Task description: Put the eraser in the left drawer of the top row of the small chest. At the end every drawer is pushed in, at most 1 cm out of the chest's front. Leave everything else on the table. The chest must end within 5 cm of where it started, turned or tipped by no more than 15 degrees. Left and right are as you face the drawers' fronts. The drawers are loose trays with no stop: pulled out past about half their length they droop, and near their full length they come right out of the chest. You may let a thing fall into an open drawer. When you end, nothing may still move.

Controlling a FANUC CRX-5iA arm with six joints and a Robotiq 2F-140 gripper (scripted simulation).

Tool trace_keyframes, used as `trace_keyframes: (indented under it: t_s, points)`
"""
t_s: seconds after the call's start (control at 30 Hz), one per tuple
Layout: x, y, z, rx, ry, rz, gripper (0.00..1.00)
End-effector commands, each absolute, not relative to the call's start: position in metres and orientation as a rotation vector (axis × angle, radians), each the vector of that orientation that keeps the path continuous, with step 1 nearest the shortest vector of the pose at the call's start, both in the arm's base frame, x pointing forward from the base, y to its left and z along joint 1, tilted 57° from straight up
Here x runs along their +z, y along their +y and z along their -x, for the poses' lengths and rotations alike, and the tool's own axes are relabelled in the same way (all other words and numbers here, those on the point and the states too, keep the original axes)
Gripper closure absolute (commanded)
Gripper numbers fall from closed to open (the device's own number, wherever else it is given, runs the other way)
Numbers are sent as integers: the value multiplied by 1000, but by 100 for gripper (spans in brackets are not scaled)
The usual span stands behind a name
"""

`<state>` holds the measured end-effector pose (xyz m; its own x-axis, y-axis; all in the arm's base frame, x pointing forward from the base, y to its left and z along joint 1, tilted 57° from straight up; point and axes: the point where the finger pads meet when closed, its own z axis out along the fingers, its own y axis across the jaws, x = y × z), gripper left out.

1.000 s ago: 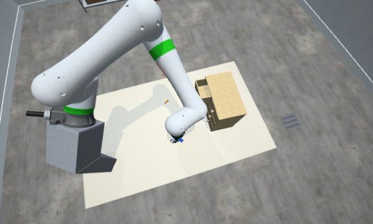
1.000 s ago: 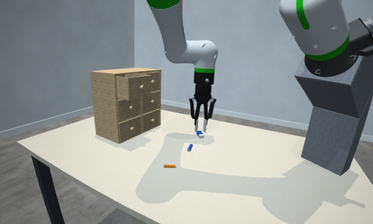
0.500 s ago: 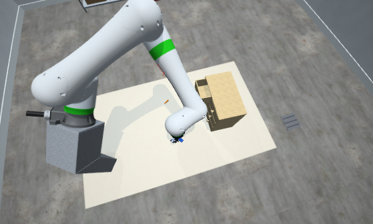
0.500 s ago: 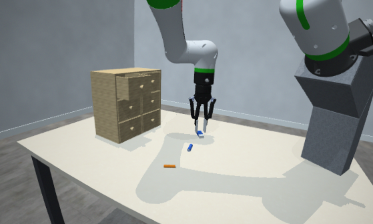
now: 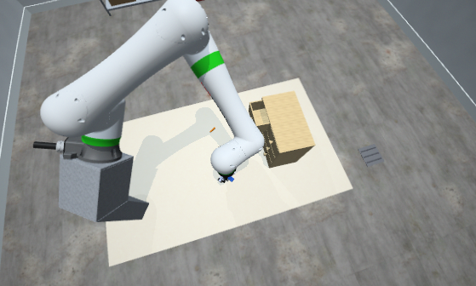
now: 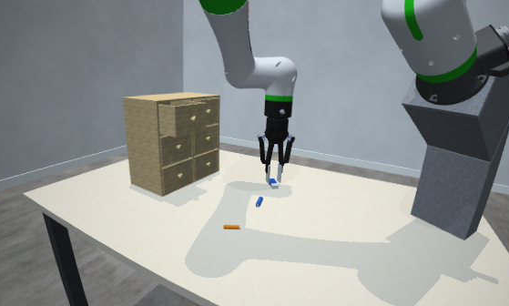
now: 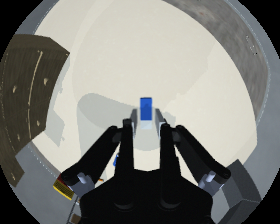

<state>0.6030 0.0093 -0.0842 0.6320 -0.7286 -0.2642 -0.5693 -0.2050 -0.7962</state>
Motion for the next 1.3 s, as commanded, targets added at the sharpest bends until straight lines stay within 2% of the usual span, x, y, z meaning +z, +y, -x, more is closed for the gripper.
trace_keyframes:
  t_s: [0.0, 1.0, 1.03, 1.27]
  points:
    - [-87, 13, -606, -208, 1031, 1891, 77]
    - [-92, 18, -610, -208, 1031, 1891, 77]
    - [-92, 18, -610, -208, 1031, 1891, 89]
    - [-92, 18, -610, -208, 1031, 1891, 89]
